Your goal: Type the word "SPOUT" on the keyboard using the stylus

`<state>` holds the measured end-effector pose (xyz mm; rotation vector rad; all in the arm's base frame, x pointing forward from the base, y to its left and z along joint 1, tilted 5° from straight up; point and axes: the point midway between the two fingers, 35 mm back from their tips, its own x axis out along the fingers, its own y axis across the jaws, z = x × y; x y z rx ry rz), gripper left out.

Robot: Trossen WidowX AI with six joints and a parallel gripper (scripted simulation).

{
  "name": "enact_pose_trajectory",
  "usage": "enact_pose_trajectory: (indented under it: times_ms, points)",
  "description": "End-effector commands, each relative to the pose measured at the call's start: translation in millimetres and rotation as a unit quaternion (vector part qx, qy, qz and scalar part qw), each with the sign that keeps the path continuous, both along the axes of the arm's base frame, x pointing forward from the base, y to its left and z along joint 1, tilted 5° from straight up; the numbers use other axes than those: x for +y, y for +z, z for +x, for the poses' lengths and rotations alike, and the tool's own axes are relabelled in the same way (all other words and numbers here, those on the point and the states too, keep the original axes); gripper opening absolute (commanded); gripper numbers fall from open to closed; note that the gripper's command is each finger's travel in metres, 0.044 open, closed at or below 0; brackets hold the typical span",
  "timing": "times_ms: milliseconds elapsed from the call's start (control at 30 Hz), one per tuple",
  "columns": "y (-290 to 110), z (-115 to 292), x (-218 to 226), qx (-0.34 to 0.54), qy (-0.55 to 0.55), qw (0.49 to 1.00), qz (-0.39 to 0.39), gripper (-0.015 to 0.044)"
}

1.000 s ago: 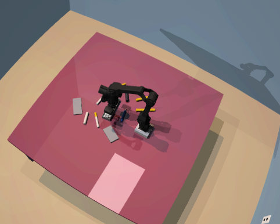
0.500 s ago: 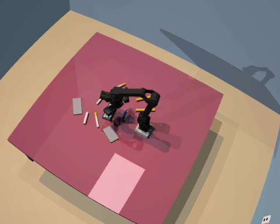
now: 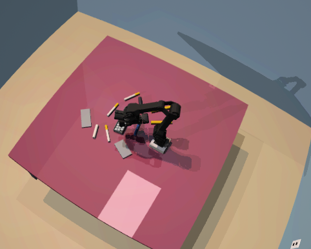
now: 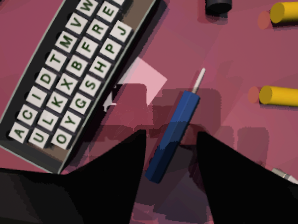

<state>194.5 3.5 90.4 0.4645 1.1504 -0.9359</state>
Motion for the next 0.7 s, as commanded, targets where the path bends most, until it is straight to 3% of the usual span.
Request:
enact_pose_trajectory:
  times_ms: [0, 667]
  points:
    - [-10.0, -20.0, -13.6, -0.134, -0.193, 0.971, -0.048, 0.015]
    - [-14.0, -19.9, -13.2, -0.134, -0.193, 0.971, -0.048, 0.015]
